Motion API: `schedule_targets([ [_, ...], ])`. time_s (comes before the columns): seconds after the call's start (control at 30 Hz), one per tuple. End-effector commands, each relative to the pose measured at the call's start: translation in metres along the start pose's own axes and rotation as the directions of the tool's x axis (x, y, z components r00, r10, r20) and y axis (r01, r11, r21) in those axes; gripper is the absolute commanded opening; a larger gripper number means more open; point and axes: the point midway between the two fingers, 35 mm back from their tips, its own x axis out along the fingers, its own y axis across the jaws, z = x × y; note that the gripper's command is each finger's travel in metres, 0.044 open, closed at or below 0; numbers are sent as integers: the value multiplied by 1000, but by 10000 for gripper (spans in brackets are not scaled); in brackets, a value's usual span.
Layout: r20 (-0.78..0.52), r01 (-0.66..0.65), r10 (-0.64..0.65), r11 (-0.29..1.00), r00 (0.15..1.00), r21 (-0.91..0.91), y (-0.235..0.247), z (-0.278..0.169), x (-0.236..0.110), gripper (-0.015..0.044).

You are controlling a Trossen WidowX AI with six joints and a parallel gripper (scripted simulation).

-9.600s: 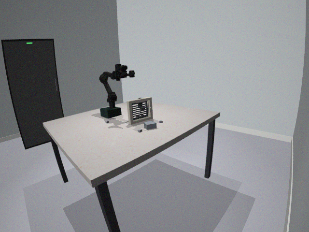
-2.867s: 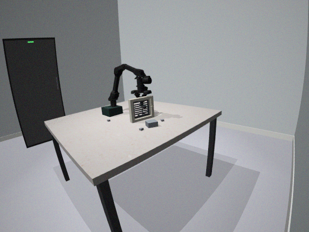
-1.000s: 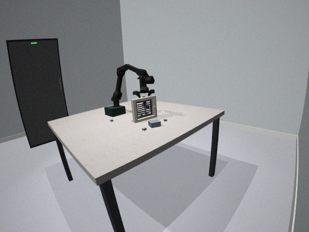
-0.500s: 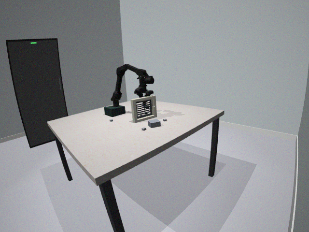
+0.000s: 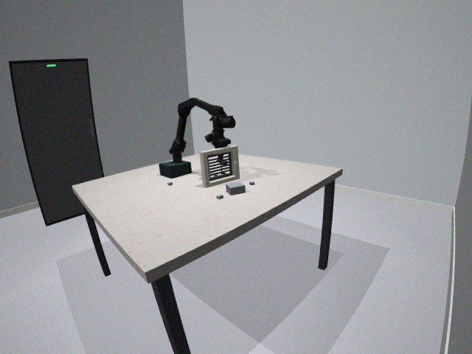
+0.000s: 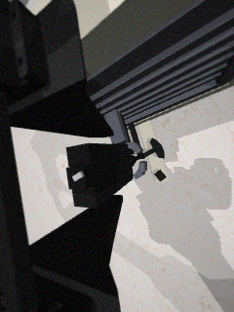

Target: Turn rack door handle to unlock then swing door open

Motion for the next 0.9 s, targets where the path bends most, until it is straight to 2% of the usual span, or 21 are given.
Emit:
schedule_targets([
  [0.0, 3, 1, -1, 1000, 1000, 12, 0, 0, 1, 189],
  [0.13, 3, 1, -1, 1000, 1000, 12, 0, 0, 1, 84],
  [0.43, 3, 1, -1, 1000, 1000, 12, 0, 0, 1, 24],
  [0.6, 3, 1, -1, 1000, 1000, -1, 0, 1, 1, 22],
  [0.87, 4, 2, -1, 986, 1000, -166, -6, 5, 1, 22],
])
